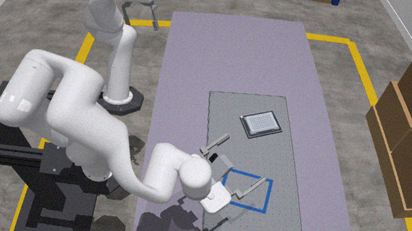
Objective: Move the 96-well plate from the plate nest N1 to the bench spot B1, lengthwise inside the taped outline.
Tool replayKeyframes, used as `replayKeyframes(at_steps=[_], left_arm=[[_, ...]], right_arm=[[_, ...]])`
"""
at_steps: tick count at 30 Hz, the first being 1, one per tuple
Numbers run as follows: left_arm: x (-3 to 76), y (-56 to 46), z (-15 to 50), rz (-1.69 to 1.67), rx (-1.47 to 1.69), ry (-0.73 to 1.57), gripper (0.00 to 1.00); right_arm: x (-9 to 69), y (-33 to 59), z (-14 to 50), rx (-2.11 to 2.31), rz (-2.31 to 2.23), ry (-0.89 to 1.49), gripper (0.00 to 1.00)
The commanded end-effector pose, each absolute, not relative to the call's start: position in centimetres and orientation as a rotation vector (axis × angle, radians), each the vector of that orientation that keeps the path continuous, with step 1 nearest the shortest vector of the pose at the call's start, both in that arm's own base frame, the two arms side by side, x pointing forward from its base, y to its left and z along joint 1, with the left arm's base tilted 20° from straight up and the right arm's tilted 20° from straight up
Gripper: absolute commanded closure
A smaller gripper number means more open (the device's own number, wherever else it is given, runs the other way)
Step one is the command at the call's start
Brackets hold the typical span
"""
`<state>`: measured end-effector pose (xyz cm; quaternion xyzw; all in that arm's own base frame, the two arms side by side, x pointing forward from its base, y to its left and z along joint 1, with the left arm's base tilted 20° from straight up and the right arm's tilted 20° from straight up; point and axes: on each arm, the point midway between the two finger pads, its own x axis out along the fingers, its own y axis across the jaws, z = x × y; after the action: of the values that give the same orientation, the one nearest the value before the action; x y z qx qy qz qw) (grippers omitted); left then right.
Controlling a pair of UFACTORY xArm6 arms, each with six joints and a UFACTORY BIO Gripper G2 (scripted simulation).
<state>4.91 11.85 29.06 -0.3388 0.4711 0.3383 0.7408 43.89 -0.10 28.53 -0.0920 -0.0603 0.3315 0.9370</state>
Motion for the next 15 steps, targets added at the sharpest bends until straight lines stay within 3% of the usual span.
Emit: replayKeyframes(at_steps=[1,15], left_arm=[[3.47,11.35,29.37,0.784,-0.72,1.066,0.0],[2.89,11.29,29.43,0.813,-0.727,1.069,0.0]], right_arm=[[43.96,-0.1,28.72,-0.19,0.677,-0.127,0.0],[43.96,-0.1,28.72,-0.19,0.677,-0.127,0.0]])
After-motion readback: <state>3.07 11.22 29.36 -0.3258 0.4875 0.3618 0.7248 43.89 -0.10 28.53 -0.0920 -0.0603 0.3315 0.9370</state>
